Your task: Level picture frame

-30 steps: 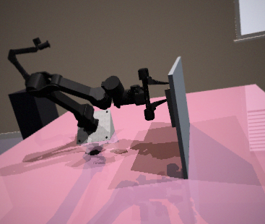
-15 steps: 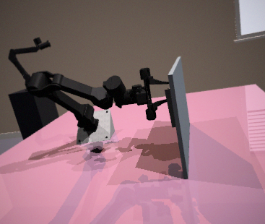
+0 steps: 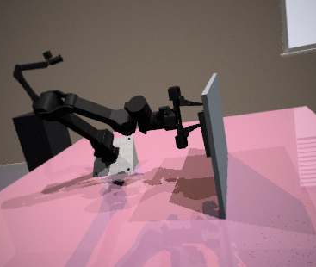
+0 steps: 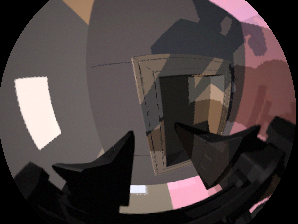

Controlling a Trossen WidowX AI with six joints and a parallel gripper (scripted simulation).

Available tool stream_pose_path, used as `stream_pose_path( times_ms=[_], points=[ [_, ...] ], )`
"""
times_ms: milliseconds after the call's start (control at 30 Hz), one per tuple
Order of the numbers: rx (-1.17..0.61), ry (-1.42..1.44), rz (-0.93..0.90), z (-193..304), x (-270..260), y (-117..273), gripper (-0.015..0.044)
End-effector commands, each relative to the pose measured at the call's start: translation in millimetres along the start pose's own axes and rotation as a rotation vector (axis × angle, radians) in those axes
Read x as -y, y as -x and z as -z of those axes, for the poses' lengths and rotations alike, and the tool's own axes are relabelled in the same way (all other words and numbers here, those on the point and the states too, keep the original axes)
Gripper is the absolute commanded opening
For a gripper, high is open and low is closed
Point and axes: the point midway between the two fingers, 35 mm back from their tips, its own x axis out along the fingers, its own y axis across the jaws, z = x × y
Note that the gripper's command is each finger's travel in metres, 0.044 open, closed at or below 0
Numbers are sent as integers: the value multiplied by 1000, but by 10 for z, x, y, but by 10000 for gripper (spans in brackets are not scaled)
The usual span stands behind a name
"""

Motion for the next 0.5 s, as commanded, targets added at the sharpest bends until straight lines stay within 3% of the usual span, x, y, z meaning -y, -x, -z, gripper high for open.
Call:
stream_pose_path(
  times_ms=[0, 433, 467],
  points=[
    [5, -1, 1, -13, -2, -5, 260],
    [5, -1, 1, -19, -4, -7, 260],
    [5, -1, 1, -19, -4, -7, 234]
  ],
)
